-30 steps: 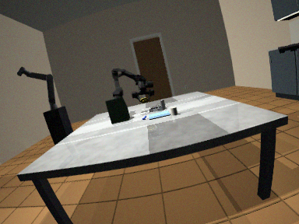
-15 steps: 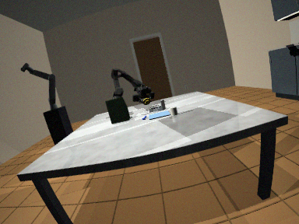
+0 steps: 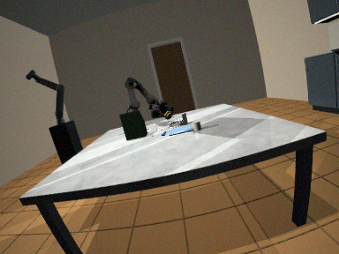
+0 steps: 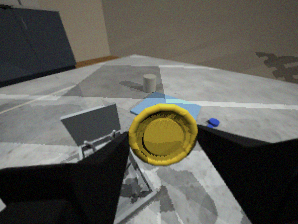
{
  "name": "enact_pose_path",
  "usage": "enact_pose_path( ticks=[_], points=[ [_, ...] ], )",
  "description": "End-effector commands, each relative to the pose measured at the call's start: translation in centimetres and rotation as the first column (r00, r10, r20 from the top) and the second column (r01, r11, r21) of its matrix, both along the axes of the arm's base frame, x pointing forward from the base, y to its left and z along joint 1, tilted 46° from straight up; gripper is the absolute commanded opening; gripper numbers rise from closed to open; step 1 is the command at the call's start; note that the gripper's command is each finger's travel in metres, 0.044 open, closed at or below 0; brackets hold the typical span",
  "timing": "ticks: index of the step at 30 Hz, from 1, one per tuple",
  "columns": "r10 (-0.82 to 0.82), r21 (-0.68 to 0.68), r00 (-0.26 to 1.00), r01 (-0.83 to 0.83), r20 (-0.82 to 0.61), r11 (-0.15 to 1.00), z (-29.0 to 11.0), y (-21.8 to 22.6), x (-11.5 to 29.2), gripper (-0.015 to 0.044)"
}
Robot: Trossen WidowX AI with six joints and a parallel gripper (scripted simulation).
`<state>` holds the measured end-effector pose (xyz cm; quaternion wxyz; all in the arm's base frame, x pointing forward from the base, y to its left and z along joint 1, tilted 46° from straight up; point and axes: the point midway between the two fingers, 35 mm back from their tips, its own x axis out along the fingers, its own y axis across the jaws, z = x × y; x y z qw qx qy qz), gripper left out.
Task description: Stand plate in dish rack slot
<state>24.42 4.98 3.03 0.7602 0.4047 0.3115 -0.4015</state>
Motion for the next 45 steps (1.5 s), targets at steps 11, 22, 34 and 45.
enact_pose_path(
  ticks=[11, 22, 34, 45],
  points=[
    [0.102, -0.136, 0.962, -0.068, 0.255, 0.988, 1.4, 1.8, -0.3, 0.0000],
    [0.173, -0.204, 0.876, -0.087, 0.450, 0.975, 3.1, 3.2, -1.2, 0.0000],
    [0.185, -0.214, 0.851, -0.088, 0.492, 0.973, 3.5, 3.5, -1.5, 0.0000],
    [0.186, -0.213, 0.852, -0.090, 0.489, 0.973, 1.9, 4.6, -0.2, 0.0000]
  ],
)
